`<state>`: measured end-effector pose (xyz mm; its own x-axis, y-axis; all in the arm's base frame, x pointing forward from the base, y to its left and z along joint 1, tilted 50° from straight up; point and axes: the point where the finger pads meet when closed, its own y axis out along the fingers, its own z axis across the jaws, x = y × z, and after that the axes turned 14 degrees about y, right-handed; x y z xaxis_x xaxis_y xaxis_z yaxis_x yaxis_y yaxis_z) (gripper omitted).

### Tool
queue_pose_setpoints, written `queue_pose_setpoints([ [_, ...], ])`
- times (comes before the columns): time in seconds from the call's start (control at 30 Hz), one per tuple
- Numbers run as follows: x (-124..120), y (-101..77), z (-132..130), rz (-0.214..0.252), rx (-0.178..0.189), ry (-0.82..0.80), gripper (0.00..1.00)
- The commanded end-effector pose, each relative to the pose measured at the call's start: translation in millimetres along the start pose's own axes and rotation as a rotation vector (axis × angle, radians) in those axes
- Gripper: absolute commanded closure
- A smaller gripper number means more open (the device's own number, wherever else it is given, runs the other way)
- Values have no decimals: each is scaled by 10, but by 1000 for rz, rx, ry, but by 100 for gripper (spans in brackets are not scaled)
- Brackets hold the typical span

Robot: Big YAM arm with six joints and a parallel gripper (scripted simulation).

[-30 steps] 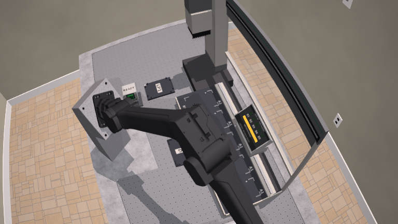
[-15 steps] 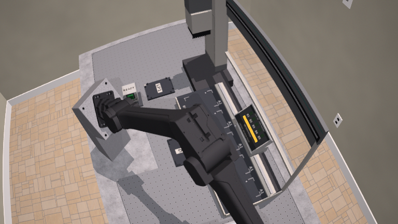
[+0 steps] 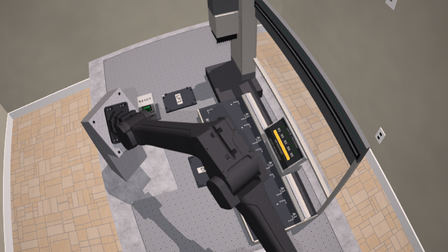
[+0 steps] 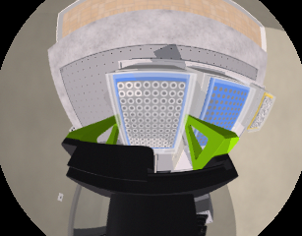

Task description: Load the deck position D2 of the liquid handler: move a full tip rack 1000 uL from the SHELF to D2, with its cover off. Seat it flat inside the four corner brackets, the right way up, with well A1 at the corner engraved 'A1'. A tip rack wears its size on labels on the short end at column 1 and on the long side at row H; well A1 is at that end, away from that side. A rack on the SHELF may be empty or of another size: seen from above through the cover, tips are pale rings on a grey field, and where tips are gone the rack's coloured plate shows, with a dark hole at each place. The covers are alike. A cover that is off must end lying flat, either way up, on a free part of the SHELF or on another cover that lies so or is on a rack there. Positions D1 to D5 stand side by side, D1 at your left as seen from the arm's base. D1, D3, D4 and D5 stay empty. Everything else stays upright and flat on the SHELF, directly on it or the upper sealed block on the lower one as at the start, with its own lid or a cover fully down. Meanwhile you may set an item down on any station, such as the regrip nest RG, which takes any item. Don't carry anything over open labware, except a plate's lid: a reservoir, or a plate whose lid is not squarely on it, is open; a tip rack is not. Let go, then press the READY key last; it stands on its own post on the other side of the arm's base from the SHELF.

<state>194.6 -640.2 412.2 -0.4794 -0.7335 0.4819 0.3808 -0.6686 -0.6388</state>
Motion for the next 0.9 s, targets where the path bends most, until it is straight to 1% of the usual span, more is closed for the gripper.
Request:
queue_pose_setpoints([
  [0.0, 169, -115, 198, -38, 32, -5, 0],
  [0.77, 169, -115, 198, -38, 32, -5, 0],
  [0.8, 169, -115, 198, -38, 32, -5, 100],
  [0.87, 169, -115, 198, -37, 32, -7, 100],
])
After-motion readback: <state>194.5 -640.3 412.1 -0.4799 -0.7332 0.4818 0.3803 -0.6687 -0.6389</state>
